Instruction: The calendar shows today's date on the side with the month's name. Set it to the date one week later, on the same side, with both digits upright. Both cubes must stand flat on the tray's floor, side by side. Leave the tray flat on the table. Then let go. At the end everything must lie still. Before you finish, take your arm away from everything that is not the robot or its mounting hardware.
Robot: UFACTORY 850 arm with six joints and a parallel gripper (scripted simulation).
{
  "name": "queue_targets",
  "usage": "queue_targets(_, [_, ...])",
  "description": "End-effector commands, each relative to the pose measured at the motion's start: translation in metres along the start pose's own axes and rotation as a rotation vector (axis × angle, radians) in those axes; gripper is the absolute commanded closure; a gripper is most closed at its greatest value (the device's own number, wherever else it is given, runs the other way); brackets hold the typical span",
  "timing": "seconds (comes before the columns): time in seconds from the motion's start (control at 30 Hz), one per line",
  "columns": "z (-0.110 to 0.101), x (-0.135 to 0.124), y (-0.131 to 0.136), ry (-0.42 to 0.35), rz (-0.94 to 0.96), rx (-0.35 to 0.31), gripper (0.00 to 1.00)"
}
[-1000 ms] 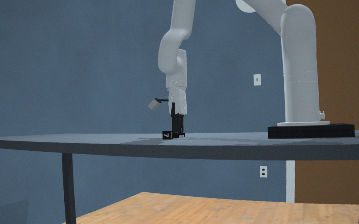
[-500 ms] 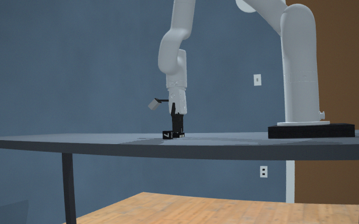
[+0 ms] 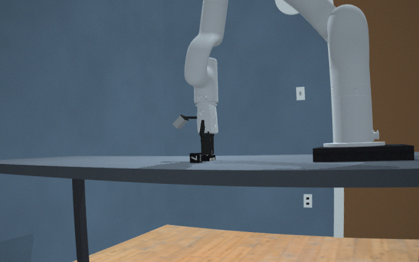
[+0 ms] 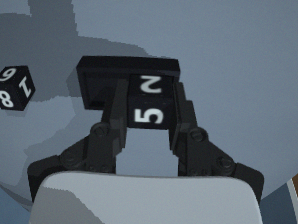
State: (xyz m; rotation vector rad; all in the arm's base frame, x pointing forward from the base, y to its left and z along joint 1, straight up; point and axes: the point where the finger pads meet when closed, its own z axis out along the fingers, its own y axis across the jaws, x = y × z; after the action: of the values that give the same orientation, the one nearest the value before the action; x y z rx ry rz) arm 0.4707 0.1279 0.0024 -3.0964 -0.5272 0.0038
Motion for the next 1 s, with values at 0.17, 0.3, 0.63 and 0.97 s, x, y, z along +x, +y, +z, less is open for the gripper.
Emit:
queue_targets(0.17, [-0.0006, 0.0009, 0.0001, 0.002, 0.0, 0.0, 0.73])
queue_targets(0.3, [-0.0006, 0.0009, 0.0001, 0.002, 0.0, 0.0, 0.73])
queue_targets(0.63, [-0.0006, 0.0009, 0.0001, 0.002, 0.0, 0.0, 0.61])
queue_targets(0.97, [-0.0006, 0.0009, 0.0001, 0.002, 0.0, 0.0, 0.53])
